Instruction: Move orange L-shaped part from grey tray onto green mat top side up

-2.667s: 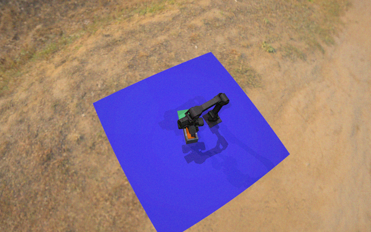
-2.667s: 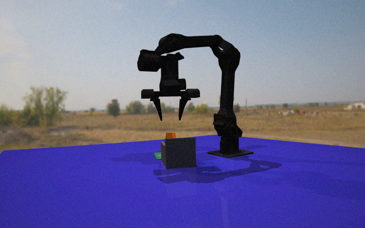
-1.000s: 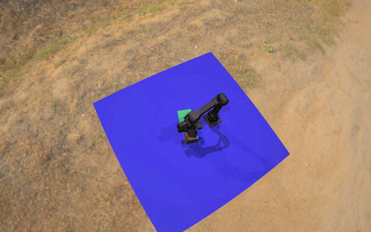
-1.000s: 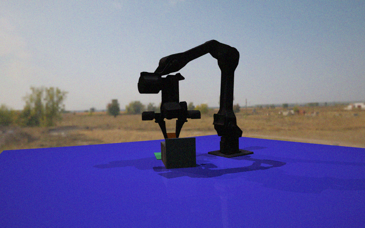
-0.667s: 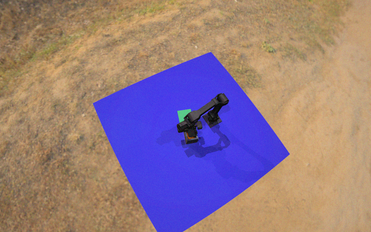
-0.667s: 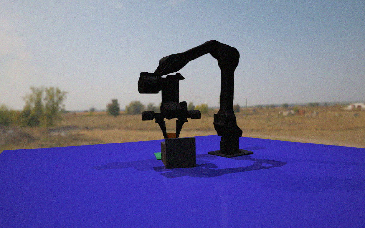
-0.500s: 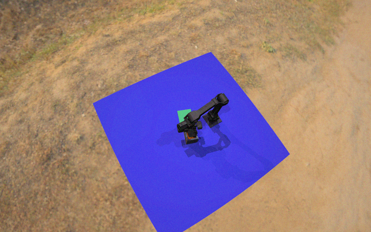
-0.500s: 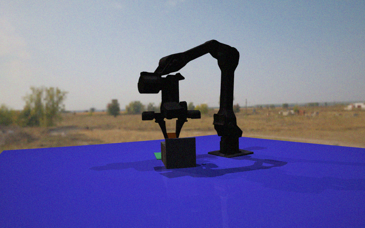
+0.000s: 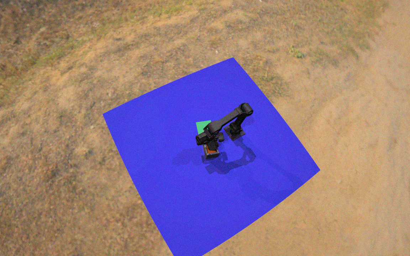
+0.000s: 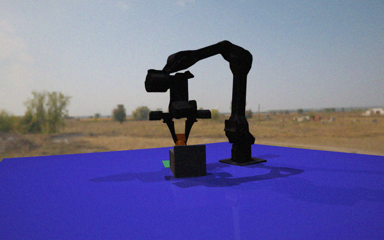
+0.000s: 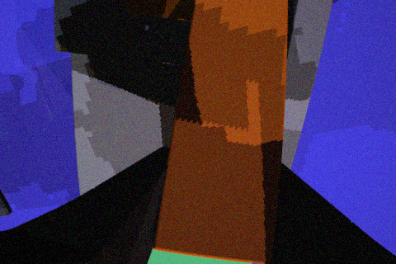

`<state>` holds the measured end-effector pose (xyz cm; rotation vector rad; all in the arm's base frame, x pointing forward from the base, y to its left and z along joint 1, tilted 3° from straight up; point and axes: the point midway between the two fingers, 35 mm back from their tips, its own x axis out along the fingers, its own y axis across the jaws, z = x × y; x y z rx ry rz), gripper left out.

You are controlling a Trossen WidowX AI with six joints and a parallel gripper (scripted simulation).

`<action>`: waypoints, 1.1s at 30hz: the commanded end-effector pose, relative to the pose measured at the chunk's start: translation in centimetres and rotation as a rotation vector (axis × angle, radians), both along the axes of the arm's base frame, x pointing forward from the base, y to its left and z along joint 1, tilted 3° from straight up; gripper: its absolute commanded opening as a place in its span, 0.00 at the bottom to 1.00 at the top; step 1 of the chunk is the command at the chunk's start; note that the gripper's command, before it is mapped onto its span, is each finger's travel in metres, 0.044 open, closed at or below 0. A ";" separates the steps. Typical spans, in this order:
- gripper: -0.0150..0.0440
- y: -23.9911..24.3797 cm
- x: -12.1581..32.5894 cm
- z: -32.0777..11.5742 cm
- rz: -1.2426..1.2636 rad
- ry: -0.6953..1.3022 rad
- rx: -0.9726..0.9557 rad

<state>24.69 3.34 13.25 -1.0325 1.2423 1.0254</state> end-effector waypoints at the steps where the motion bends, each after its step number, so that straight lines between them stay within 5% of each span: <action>1: 0.25 0.0 0.0 0.8 0.003 -0.004 0.005; 33: 0.25 -0.2 -0.3 5.8 0.003 -0.004 0.005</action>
